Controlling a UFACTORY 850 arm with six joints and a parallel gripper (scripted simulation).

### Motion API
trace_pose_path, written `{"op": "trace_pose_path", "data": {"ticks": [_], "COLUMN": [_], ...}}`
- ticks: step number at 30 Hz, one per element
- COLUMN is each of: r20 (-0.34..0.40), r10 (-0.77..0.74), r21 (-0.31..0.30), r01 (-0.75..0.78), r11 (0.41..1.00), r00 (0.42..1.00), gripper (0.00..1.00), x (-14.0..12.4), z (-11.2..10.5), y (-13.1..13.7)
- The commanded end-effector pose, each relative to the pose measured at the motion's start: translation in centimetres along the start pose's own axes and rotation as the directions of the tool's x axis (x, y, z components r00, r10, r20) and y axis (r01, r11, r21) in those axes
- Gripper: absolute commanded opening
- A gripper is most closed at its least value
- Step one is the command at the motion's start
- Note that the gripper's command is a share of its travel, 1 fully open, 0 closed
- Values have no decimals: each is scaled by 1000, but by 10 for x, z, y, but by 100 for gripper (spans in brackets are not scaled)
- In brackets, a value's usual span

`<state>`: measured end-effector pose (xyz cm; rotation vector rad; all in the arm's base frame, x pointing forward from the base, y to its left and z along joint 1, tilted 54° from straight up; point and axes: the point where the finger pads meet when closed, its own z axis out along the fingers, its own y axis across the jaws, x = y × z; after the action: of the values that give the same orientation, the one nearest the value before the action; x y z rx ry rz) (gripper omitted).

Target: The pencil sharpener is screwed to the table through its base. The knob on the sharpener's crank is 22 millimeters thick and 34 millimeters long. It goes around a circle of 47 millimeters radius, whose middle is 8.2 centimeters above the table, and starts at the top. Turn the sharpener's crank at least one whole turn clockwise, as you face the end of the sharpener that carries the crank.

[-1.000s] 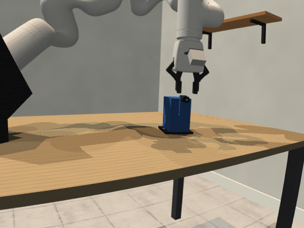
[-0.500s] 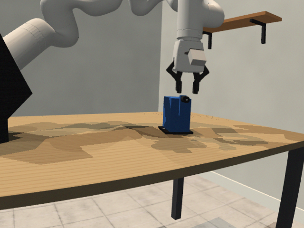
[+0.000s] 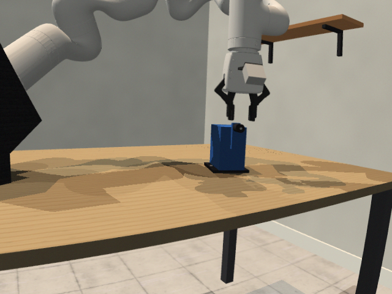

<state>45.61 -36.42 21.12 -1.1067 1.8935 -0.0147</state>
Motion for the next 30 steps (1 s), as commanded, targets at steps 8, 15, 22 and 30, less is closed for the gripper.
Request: {"op": "trace_pose_path", "data": {"ticks": [8,15,22,30], "r20": [-1,-1,-1,-1], "r10": [0,0,0,0], "r21": [1,1,1,1], "r01": [0,0,0,0], "r11": [1000,1000,1000,1000], "r00": [1000,1000,1000,1000], "gripper": [54,54,54,54], "x": [0,0,0,0], "z": [0,4,9,18], "y": [-1,-1,-1,-1]}}
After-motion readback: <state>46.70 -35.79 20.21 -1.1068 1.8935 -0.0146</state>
